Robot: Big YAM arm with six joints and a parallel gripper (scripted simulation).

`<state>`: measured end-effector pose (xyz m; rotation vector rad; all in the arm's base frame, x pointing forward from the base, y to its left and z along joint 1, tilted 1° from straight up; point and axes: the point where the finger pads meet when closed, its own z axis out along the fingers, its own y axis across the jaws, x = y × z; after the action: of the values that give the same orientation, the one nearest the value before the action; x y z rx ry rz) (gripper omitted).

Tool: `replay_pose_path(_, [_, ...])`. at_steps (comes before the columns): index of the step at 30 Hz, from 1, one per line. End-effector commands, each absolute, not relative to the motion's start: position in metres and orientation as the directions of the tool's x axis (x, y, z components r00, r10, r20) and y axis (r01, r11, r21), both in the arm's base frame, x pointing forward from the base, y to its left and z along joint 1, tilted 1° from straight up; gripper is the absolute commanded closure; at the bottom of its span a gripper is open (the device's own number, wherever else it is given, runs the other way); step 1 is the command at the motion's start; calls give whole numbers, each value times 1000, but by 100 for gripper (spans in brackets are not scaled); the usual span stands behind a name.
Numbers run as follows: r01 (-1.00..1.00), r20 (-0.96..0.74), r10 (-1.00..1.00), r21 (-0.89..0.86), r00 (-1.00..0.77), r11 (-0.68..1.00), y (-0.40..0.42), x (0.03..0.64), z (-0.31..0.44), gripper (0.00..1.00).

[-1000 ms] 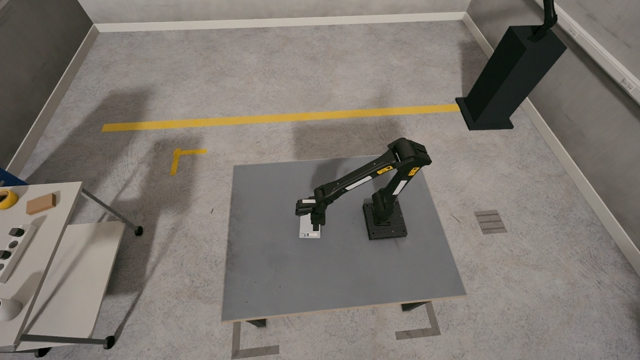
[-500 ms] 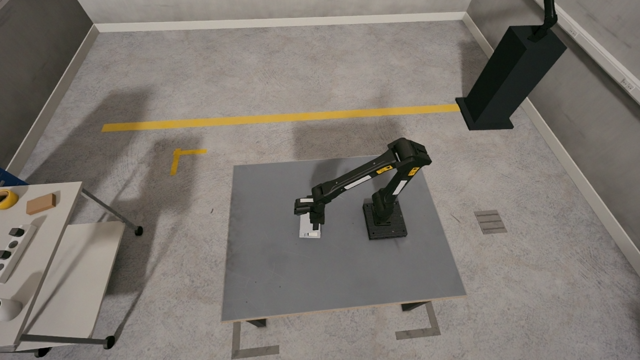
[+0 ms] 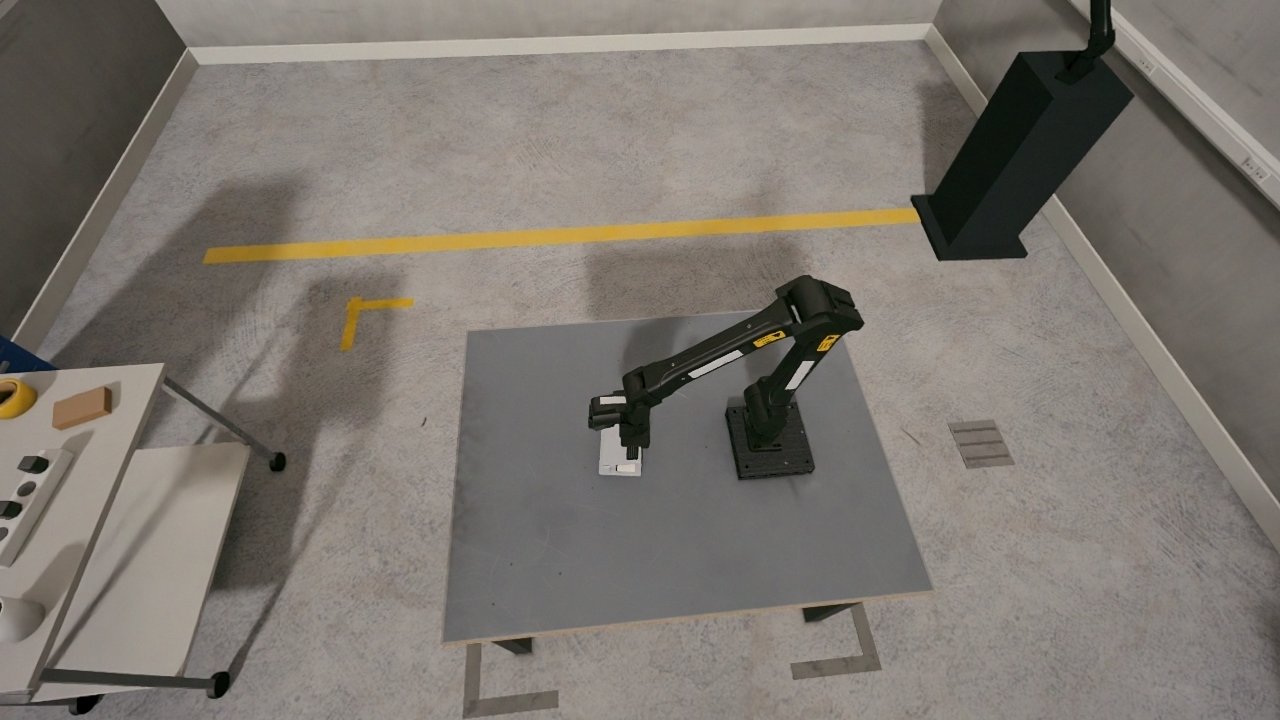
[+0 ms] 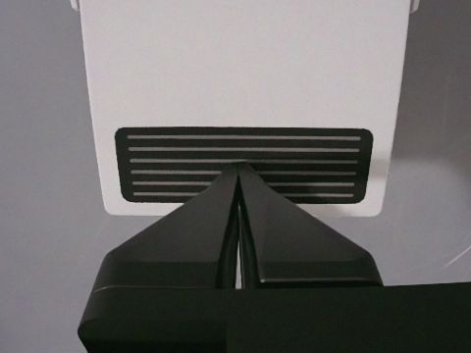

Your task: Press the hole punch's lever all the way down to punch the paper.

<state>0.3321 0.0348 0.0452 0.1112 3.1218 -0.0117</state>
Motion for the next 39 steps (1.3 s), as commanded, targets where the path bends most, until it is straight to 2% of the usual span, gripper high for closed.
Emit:
replay_pose_path(1, [88, 23, 89, -21, -996, 996, 29, 322, 41, 100])
replay_pose_path(21, [88, 25, 88, -21, -996, 996, 29, 323, 42, 100])
replay_pose_path(39, [88, -45, 88, -4, -995, 996, 33, 344, 97, 100])
